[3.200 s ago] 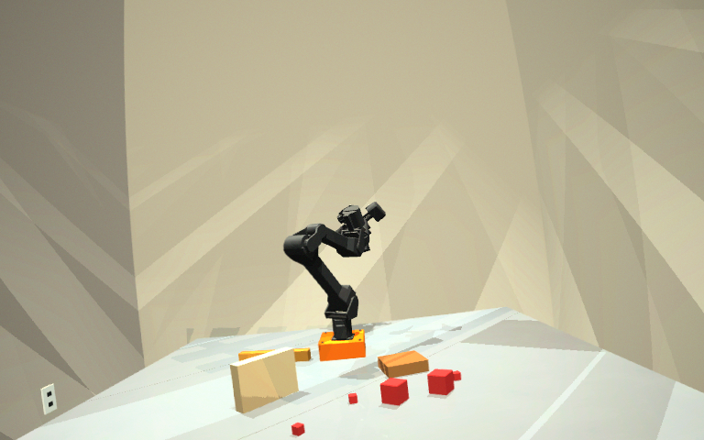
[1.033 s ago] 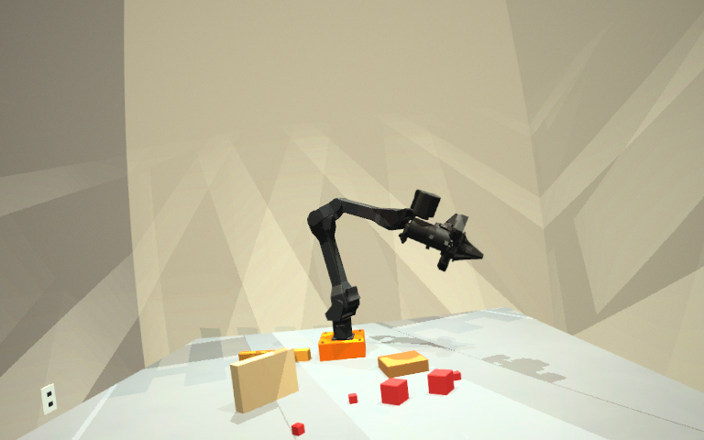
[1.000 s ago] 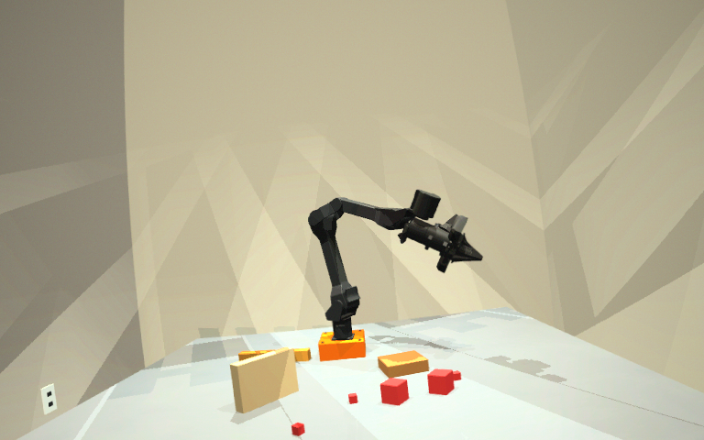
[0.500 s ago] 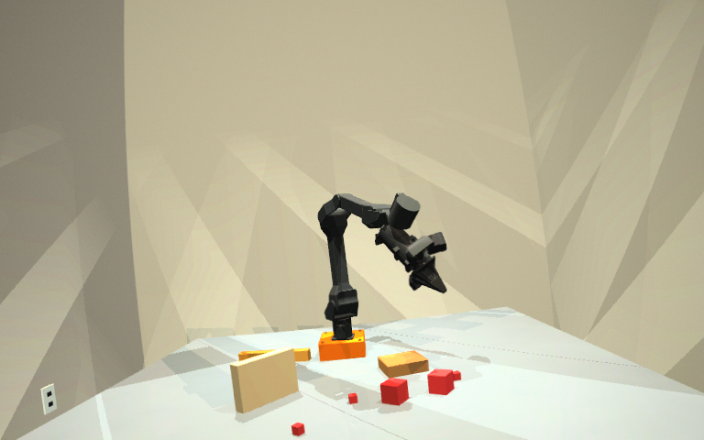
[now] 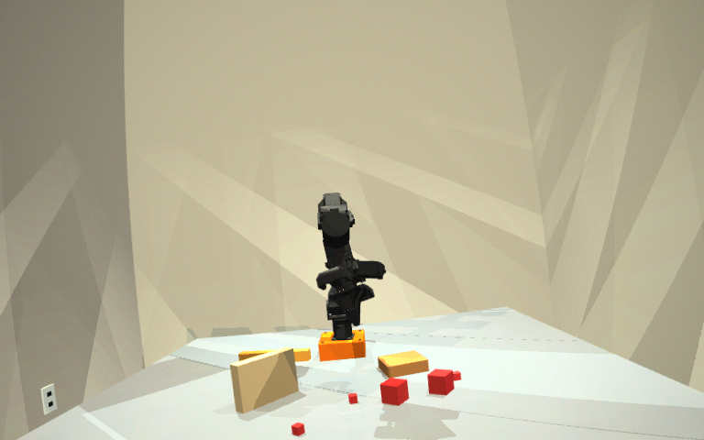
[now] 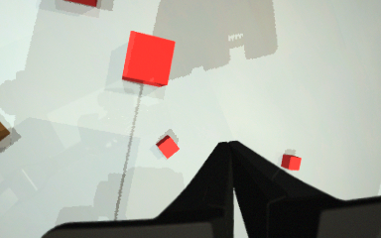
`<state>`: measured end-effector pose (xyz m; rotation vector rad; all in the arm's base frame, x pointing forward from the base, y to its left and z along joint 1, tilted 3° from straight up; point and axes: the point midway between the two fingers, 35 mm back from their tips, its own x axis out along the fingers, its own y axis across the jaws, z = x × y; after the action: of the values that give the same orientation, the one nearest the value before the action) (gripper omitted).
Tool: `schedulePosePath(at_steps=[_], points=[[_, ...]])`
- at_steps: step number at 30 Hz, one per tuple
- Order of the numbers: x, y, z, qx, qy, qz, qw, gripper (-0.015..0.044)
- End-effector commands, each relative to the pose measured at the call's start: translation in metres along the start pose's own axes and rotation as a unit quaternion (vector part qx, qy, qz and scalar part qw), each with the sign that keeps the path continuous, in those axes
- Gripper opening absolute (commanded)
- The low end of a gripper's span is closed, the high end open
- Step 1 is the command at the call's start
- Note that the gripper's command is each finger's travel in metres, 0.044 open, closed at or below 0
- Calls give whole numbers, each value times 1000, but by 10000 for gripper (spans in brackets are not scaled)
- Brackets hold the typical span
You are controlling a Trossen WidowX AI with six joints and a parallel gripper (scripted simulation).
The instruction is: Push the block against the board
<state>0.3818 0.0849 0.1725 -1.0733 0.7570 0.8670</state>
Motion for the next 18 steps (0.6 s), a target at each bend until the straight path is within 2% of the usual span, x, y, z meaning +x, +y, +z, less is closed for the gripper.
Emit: schedulePosePath(at_steps=[1,15,18], points=[[-2,-15,-57,38,55,22,998,0],[-40,-5,-236,184,170,136,959,0],[-46,1,-252,199,175,149,953,0]])
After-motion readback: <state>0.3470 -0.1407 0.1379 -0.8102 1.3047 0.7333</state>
